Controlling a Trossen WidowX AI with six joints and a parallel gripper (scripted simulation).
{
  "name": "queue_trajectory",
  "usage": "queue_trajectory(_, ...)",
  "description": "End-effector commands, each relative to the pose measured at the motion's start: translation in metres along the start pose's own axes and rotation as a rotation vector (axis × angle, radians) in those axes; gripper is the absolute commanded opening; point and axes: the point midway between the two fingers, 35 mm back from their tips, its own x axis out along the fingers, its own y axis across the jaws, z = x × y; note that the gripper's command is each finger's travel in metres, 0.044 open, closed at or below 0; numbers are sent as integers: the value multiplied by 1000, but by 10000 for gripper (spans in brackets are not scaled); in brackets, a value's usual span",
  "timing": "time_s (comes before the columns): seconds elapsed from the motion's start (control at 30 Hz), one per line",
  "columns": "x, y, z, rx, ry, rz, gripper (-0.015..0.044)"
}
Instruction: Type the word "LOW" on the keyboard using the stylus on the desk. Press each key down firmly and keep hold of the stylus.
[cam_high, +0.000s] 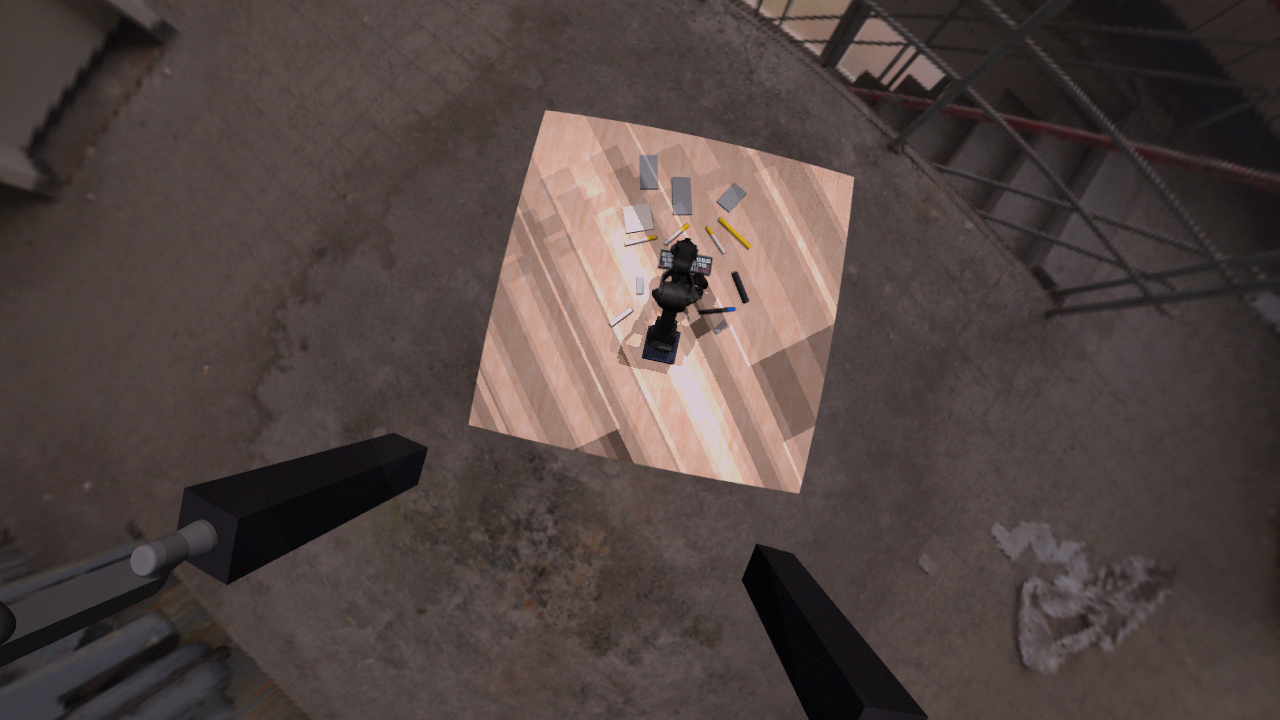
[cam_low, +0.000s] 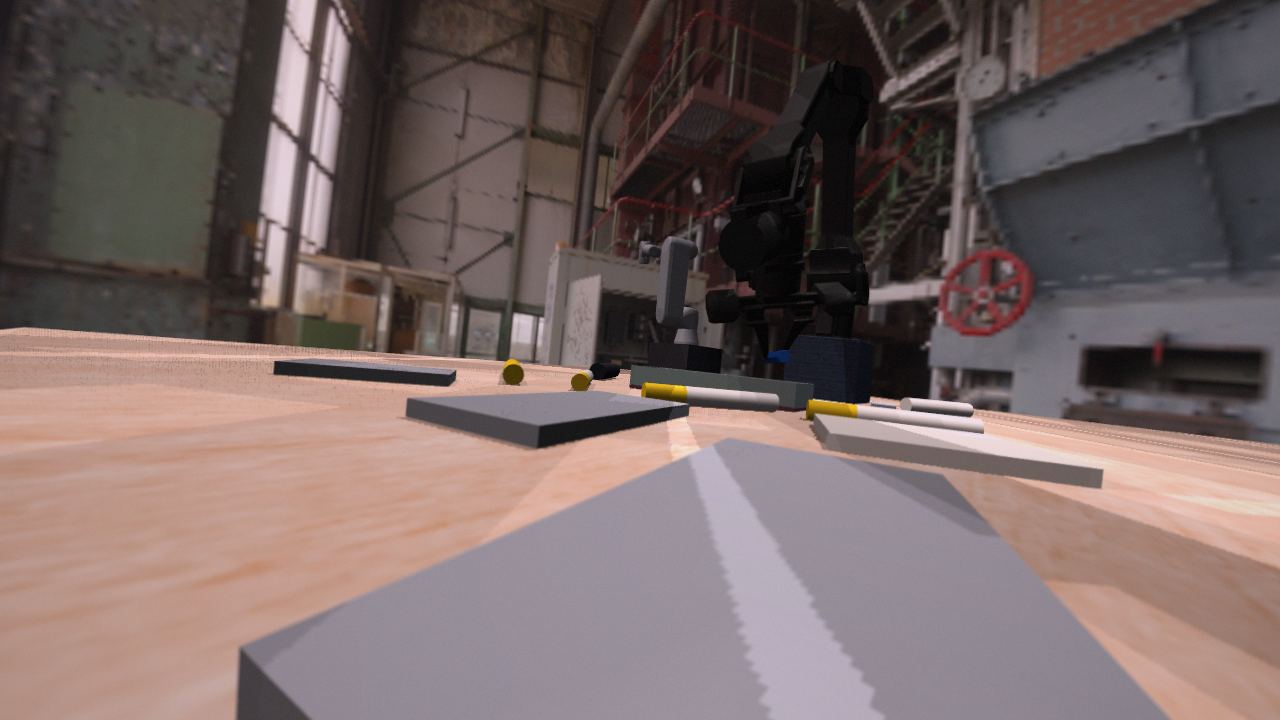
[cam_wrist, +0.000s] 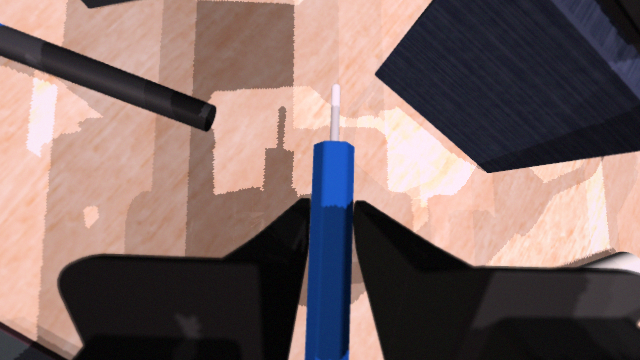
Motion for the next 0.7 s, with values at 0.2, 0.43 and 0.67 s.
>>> queue_trajectory(0.2,-6,10,-4,-364,-61,77,0)
queue_trajectory(0.43,-11,16,-7,-628,-117,119,0)
queue_trajectory(0.67,-16,23,-10,-890,-186,150,0)
